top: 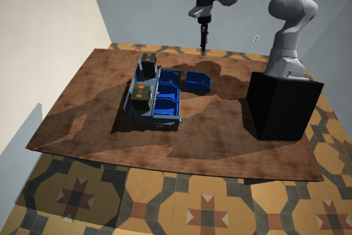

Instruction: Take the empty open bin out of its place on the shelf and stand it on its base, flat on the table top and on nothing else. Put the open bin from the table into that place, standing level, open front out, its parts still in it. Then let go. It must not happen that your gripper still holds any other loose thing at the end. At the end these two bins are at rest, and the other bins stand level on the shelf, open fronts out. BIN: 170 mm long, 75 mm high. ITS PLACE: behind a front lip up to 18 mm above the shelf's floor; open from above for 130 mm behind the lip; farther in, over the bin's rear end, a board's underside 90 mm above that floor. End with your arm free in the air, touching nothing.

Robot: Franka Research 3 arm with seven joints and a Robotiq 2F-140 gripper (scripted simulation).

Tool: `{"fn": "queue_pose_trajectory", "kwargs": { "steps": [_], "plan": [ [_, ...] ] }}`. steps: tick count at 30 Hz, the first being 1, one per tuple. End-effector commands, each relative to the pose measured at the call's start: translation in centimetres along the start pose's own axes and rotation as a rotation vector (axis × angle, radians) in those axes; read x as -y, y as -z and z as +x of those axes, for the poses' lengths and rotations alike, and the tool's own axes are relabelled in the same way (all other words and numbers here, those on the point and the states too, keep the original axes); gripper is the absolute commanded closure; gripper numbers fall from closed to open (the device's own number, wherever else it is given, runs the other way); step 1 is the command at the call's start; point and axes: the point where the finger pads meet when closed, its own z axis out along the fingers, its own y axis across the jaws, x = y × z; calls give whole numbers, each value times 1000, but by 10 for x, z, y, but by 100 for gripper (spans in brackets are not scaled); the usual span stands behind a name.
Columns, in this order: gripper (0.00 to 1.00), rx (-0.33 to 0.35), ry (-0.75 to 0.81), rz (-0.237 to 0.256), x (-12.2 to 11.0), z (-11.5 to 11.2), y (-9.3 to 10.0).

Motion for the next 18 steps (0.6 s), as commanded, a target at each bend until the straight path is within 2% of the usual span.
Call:
{"fn": "queue_pose_trajectory", "kwargs": {
  "steps": [1, 2, 18],
  "plan": [
    [0, -4, -12, -1, 1, 1, -1],
    [0, -15, -8, -4, 7, 2, -1],
    [0, -25, -4, -8, 13, 3, -1]
  ]
}}
